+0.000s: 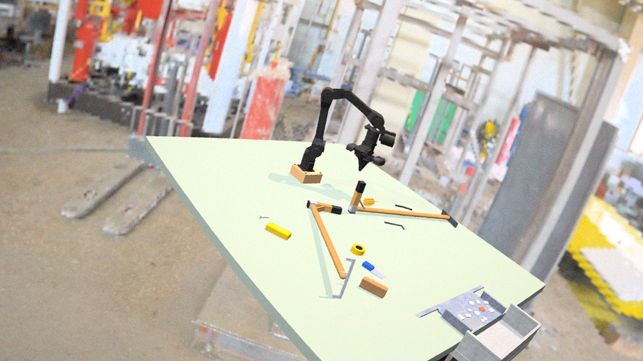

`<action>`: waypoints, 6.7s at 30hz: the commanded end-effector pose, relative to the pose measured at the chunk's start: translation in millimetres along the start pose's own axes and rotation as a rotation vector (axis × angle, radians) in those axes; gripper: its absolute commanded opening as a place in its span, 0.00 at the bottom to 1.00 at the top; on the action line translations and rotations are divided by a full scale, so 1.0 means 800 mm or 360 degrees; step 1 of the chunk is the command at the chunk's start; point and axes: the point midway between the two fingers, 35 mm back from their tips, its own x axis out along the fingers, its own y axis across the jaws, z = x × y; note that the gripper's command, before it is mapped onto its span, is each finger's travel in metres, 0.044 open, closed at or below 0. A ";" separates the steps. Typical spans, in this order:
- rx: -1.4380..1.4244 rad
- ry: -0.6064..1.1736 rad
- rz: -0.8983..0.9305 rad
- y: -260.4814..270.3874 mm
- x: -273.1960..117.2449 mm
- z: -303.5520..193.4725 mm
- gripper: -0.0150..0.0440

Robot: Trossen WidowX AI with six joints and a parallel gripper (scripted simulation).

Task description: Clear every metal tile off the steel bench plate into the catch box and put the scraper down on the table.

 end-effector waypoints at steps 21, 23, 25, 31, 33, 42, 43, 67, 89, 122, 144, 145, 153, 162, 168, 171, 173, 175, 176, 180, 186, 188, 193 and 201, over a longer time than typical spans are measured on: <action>-0.0384 -0.0013 0.0007 0.051 -0.019 0.077 0.25; -0.0416 -0.0015 0.0007 0.054 -0.021 0.085 0.25; -0.0449 -0.0016 0.0007 0.057 -0.022 0.092 0.25; -0.0548 -0.0020 0.0007 0.065 -0.028 0.115 0.25; -0.0580 -0.0021 0.0007 0.067 -0.029 0.123 0.25; -0.0728 -0.0024 0.0006 0.075 -0.038 0.160 0.25; -0.0744 -0.0024 0.0006 0.075 -0.039 0.164 0.25; -0.1137 -0.0034 0.0000 0.073 -0.063 0.265 0.25; -0.1498 -0.0044 -0.0011 0.042 -0.084 0.356 0.25; -0.1621 -0.0048 -0.0017 0.031 -0.035 0.391 0.25; -0.1621 -0.0047 -0.0017 0.029 0.024 0.391 0.25; -0.1621 -0.0047 -0.0017 0.029 0.026 0.391 0.25; -0.1621 -0.0047 -0.0017 0.026 0.039 0.391 0.25; -0.1621 -0.0048 -0.0019 0.022 0.038 0.406 0.25; -0.1621 -0.0049 -0.0020 0.018 0.038 0.416 0.25; -0.1621 -0.0049 -0.0020 0.016 0.038 0.422 0.25; -0.1621 -0.0049 -0.0021 0.015 0.038 0.425 0.25; -0.1621 -0.0050 -0.0021 0.013 0.037 0.428 0.25; -0.1621 -0.0050 -0.0021 0.012 0.037 0.430 0.25; -0.1621 -0.0050 -0.0022 0.009 0.037 0.437 0.25; -0.1621 -0.0051 -0.0023 0.005 0.037 0.447 0.25; -0.1621 -0.0051 -0.0024 0.003 0.037 0.451 0.25; -0.1621 -0.0052 -0.0025 -0.002 0.036 0.459 0.25; -0.1621 -0.0053 -0.0027 -0.009 0.036 0.473 0.25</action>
